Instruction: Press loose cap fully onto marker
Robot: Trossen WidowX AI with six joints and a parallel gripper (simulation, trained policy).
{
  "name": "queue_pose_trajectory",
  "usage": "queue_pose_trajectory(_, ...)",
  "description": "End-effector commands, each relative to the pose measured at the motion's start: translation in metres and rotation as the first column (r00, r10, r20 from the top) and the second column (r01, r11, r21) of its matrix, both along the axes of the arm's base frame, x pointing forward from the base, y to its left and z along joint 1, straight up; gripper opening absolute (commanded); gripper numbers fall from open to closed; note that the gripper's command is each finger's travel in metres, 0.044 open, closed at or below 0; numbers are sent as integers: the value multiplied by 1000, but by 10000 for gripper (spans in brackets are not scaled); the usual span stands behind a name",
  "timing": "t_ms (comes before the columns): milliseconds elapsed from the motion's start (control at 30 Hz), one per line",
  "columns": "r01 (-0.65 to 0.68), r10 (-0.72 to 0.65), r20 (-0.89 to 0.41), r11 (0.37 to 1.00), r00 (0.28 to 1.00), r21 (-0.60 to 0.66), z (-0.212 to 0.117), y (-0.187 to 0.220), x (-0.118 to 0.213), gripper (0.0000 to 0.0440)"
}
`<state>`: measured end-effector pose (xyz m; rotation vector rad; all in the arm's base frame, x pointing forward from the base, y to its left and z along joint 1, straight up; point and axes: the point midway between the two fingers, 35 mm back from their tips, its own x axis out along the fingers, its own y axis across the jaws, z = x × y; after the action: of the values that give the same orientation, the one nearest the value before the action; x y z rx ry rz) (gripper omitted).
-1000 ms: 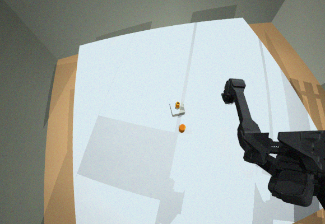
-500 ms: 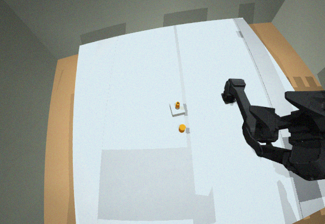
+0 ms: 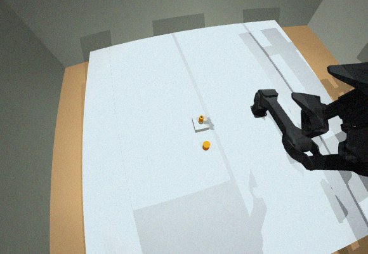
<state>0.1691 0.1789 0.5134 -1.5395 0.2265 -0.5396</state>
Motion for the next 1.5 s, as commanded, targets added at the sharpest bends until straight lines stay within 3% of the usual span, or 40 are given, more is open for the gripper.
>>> queue_pose_trajectory(0,-20,20,-11,1000,1000,22,3,-10,-5,324)
queue_pose_trajectory(767,-158,170,-88,979,981,125,12,-71,-32,320)
queue_pose_trajectory(1467,-281,316,-161,937,935,208,7,-125,-38,316)
